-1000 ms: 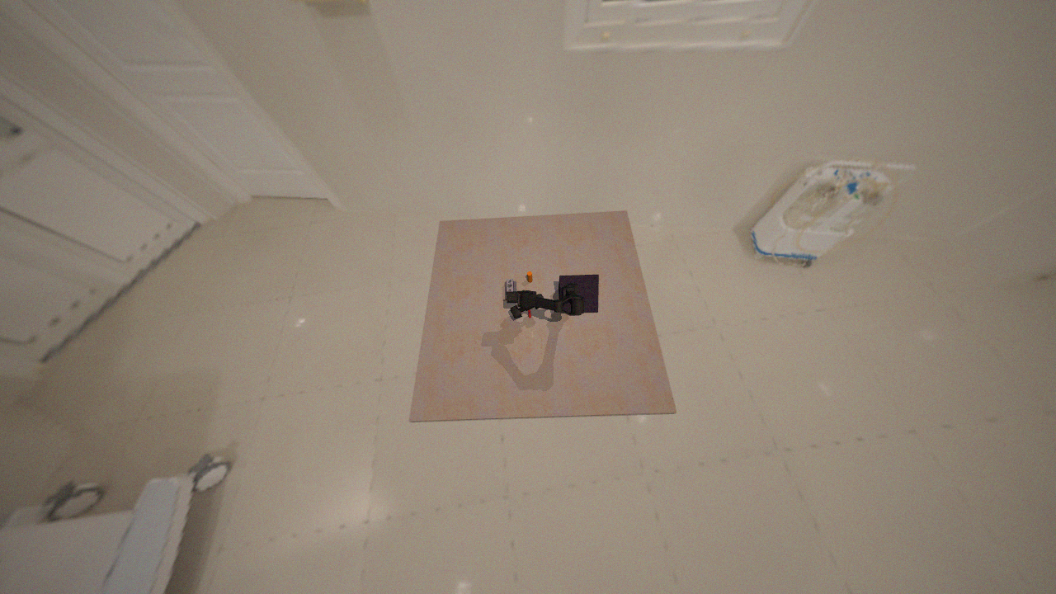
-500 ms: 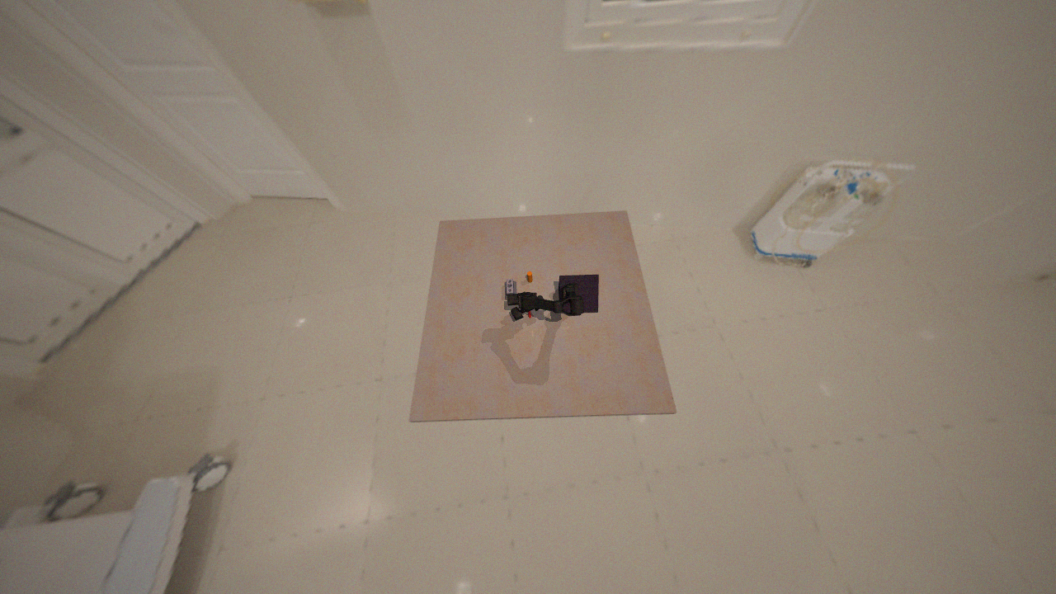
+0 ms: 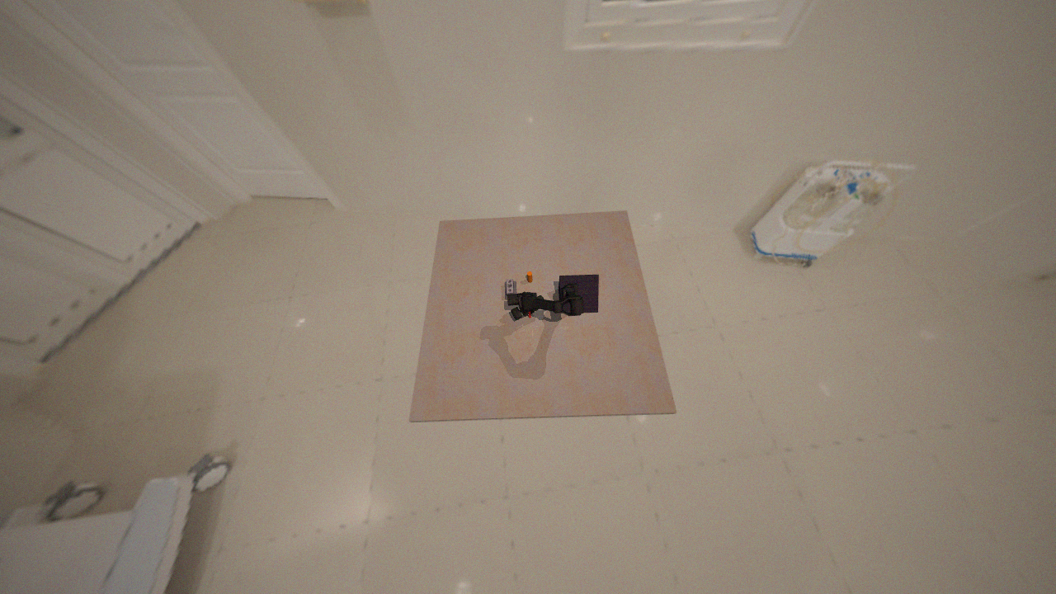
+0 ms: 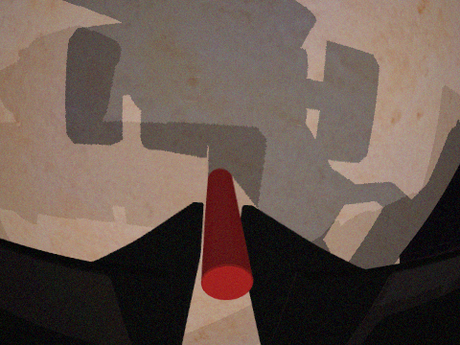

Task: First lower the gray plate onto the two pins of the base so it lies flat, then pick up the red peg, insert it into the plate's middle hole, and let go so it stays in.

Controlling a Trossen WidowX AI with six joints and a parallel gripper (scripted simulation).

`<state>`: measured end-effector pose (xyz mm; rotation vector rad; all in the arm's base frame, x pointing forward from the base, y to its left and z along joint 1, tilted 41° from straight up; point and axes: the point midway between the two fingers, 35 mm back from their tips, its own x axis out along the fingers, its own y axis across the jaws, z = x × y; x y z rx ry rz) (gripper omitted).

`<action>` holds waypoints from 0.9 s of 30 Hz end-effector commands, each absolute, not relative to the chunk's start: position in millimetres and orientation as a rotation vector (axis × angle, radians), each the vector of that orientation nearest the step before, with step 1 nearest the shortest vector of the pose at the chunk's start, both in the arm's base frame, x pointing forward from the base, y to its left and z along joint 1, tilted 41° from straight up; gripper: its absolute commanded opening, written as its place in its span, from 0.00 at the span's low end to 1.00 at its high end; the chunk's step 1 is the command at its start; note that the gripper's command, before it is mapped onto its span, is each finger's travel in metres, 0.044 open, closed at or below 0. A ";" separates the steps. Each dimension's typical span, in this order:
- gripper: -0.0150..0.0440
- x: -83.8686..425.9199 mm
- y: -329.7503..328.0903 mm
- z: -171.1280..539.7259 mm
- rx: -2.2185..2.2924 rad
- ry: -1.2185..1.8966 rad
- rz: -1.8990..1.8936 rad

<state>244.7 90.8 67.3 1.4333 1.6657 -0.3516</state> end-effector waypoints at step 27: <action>0.25 247.9 58.0 99.8 1.431 1.664 -0.363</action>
